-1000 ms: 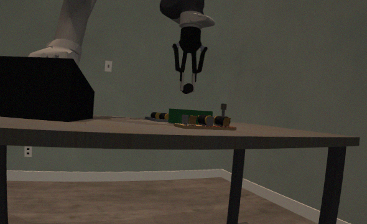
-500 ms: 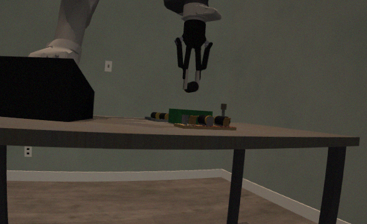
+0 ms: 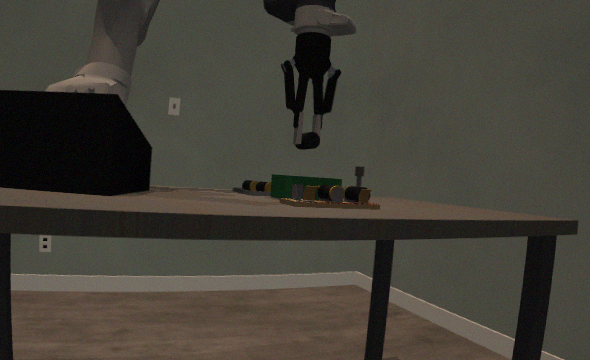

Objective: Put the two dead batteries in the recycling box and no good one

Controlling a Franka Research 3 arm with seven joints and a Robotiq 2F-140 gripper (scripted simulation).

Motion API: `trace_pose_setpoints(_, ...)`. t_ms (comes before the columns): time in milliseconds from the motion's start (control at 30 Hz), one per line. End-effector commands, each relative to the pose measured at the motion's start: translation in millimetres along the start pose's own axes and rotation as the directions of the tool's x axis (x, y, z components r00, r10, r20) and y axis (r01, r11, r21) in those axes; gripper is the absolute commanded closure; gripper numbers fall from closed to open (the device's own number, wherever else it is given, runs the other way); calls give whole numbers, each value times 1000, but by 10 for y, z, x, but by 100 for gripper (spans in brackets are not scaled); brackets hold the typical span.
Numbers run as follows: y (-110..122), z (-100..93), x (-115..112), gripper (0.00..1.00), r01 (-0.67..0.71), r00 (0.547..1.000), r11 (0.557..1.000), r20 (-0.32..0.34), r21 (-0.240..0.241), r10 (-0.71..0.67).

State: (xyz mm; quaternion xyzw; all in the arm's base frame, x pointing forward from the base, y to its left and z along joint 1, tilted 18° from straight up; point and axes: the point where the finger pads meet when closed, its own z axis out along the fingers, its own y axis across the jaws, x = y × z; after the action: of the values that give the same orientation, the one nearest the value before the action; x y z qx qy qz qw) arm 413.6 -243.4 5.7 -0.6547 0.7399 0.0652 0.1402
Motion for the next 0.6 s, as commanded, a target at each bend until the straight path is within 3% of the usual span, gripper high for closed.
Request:
trace_pose_setpoints(0, -12, -11, 10, 84, 87, 996, 996, -2, 1, -87)
trace_pose_setpoints(333, -12, -3, 10, 84, 91, 996, 996, -2, 1, -91)
trace_pose_setpoints(567, -13, 606, 11, 84, 91, 996, 996, -2, 1, -91)
